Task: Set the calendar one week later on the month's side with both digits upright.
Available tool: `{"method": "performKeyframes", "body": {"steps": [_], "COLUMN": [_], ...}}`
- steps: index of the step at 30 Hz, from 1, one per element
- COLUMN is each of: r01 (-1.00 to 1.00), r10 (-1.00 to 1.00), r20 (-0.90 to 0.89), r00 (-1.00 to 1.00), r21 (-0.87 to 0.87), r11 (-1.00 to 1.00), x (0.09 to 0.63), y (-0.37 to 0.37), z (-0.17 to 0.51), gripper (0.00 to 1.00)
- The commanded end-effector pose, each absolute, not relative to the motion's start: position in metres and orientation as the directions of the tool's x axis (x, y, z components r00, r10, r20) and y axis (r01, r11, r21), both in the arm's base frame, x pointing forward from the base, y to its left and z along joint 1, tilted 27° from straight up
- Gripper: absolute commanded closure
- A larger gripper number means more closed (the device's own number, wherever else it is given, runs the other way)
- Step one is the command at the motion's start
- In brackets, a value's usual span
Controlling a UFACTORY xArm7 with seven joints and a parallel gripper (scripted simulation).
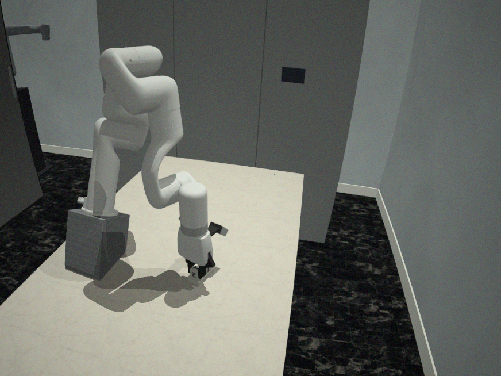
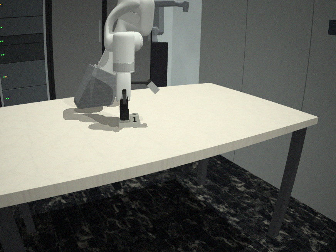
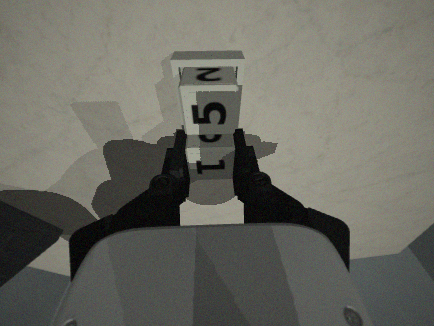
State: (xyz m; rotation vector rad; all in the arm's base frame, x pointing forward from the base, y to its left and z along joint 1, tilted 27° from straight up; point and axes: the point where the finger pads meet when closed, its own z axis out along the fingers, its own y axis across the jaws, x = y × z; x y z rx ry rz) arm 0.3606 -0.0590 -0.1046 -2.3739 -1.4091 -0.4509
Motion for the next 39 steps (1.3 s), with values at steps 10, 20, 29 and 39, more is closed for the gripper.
{"method": "performKeyframes", "body": {"steps": [10, 20, 29, 39], "r01": [0.884, 0.884, 0.884, 0.884], "r10": [0.776, 0.776, 0.776, 0.776], "r20": [0.435, 0.435, 0.435, 0.435], "r00": [0.457, 0.457, 0.457, 0.457], "r21": [-0.126, -0.126, -0.126, -0.126], "r11": [-0.45, -0.45, -0.45, -0.45], "x": [0.3621, 0.3623, 0.3623, 0.3623], "y": [-0.0579, -0.0569, -0.0569, -0.0569], "z": [-0.1092, -0.1111, -0.1112, -0.1112], "gripper": [0.71, 0.71, 0.71, 0.71]}}
